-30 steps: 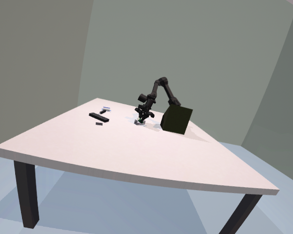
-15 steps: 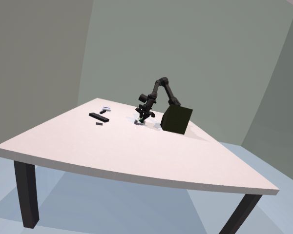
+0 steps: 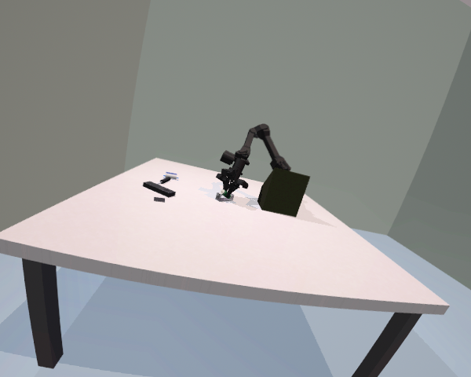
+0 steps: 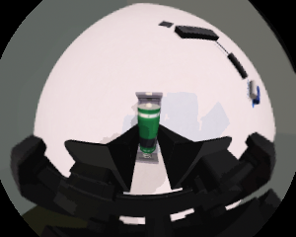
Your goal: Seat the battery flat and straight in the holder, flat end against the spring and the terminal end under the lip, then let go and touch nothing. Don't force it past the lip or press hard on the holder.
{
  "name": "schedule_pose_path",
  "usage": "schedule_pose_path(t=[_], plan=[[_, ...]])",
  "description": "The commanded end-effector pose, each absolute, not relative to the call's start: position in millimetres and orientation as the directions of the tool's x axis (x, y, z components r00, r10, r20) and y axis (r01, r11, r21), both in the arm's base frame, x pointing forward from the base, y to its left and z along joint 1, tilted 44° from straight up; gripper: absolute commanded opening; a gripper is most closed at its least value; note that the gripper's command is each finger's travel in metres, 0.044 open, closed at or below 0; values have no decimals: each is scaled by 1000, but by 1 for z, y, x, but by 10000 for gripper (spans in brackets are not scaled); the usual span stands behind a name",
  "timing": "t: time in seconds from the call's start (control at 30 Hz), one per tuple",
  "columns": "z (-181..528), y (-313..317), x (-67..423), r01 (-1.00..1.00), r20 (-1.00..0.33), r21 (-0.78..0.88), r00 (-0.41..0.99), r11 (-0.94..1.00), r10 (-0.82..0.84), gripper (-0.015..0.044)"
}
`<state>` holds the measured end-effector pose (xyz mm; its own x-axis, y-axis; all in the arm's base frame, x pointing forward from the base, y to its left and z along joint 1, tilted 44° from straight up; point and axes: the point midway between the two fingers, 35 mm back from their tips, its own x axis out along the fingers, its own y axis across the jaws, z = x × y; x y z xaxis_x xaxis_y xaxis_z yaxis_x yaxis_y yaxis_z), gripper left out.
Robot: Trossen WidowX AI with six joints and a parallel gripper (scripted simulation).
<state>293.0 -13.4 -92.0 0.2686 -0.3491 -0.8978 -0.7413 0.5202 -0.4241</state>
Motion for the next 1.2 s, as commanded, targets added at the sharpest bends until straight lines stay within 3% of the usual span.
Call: schedule_pose_path(t=[0.0, 1.17], plan=[[-97, -16, 289, -746, -899, -410, 235, 524, -369, 88], [-105, -15, 294, -725, -869, -386, 77, 571, -489, 88]])
